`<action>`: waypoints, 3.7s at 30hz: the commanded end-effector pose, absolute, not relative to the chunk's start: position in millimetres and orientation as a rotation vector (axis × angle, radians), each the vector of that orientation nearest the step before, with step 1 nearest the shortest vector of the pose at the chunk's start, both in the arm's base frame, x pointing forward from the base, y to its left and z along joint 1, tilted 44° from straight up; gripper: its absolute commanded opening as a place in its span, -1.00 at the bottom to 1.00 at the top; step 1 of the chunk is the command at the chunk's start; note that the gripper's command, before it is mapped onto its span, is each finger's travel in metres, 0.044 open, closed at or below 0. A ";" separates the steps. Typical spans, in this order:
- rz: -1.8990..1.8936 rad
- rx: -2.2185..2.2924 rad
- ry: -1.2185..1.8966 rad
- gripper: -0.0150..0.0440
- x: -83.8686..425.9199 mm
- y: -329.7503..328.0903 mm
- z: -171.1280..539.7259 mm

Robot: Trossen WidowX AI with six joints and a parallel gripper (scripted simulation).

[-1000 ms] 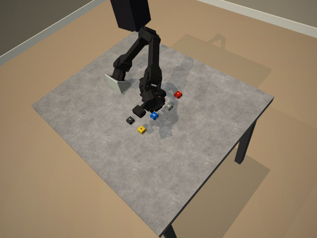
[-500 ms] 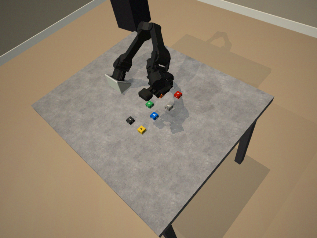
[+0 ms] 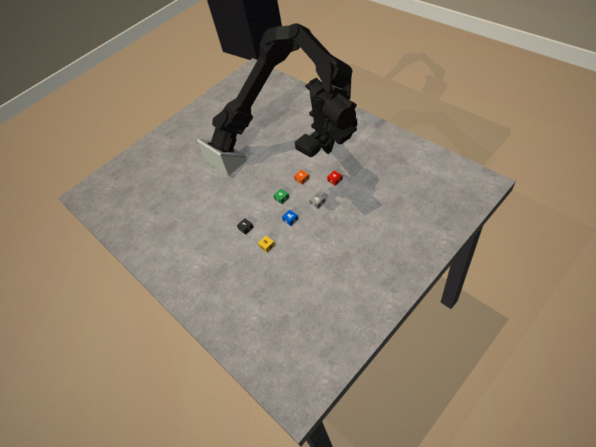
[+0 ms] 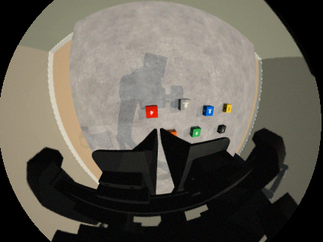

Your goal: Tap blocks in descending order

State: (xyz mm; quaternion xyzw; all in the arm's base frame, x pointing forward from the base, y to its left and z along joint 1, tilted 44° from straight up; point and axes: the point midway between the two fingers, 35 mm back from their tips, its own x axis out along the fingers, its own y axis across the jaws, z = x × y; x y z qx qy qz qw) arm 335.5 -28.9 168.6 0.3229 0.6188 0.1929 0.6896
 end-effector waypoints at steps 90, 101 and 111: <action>0.439 0.732 1.394 -0.42 272.5 11.5 68.9; 0.441 0.733 1.394 -0.42 274.7 23.3 56.8; 0.439 0.731 1.394 -0.42 270.9 5.0 76.0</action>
